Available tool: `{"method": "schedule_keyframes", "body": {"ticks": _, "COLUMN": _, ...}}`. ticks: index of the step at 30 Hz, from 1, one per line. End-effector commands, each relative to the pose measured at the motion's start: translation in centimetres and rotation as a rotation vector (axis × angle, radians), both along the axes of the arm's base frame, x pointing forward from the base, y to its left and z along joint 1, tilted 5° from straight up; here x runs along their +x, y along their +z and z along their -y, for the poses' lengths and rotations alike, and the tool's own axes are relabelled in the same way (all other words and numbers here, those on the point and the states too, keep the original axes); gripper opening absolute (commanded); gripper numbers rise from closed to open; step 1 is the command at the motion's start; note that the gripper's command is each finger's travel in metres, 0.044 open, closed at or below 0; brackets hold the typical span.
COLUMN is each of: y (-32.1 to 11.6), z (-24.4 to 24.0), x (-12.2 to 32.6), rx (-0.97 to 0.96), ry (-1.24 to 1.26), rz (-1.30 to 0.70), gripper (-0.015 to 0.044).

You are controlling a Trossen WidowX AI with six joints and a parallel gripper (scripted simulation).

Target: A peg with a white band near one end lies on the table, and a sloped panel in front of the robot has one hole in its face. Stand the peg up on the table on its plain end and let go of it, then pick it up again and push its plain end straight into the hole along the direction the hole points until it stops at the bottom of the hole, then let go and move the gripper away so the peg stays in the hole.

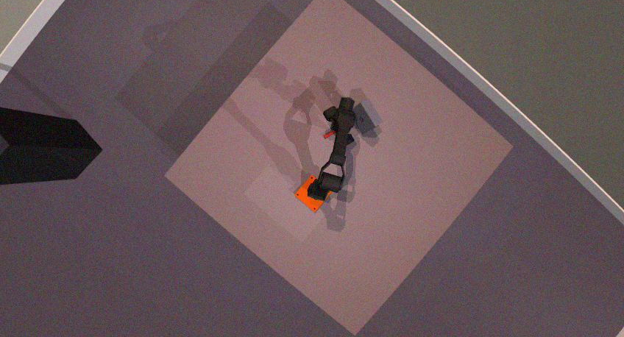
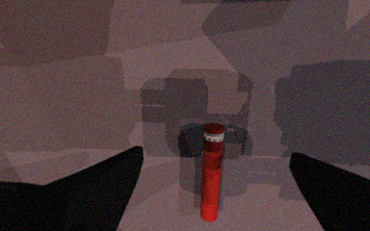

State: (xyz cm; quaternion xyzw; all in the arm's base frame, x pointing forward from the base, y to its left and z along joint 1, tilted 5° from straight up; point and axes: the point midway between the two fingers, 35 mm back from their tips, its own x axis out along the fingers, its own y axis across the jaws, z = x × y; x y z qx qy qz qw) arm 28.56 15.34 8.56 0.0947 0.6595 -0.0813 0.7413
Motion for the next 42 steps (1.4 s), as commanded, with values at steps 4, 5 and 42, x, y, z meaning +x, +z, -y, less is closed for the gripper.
{"method": "schedule_keyframes", "body": {"ticks": 4, "y": -1.3, "z": 0.0, "x": 0.0, "rx": 0.004, "ry": 0.001, "rz": -0.003, "gripper": 0.044}}
{"method": "schedule_keyframes", "body": {"ticks": 5, "y": -1.4, "z": 0.0, "x": 0.0, "rx": 0.004, "ry": 0.001, "rz": -0.003, "gripper": 0.044}}
{"method": "schedule_keyframes", "body": {"ticks": 42, "y": -2.8, "z": 0.1, "x": 0.0, "rx": 0.003, "ry": 0.002, "rz": -0.003, "gripper": 0.009}}
